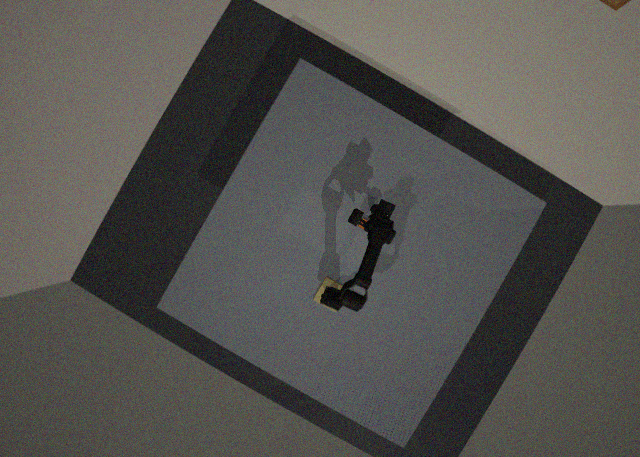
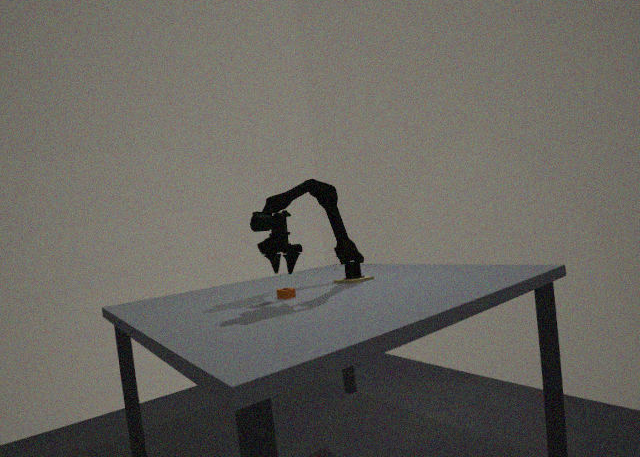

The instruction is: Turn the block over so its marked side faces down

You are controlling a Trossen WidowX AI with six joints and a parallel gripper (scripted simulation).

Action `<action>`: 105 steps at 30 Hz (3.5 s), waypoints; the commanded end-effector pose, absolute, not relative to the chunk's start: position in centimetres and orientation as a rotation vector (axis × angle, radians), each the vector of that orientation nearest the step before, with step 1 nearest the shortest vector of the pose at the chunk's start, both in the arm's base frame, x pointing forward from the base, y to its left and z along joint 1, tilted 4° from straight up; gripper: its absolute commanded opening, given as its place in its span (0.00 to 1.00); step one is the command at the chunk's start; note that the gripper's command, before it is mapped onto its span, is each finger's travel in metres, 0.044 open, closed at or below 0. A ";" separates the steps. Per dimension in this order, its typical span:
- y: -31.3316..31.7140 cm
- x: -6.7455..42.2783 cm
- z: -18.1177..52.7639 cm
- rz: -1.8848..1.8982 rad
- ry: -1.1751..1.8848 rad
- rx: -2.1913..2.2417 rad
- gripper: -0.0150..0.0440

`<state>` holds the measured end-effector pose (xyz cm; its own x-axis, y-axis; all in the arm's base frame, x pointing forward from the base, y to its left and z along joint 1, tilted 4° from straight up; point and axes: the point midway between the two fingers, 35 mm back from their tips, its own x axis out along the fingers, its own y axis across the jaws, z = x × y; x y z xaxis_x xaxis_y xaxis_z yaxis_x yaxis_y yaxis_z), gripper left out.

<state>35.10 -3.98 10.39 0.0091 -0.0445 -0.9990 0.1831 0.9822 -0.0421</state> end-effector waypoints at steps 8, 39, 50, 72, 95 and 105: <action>-4.2 34.7 6.6 -0.186 1.577 0.111 1.00; -4.3 34.7 3.2 -0.186 1.577 0.111 0.78; -4.3 34.7 3.2 -0.186 1.577 0.111 0.62; -4.2 34.7 6.2 -0.186 1.575 0.111 0.25; -4.2 34.8 5.3 -0.194 1.234 0.072 0.25; -4.1 34.4 5.4 -0.195 1.080 0.057 0.25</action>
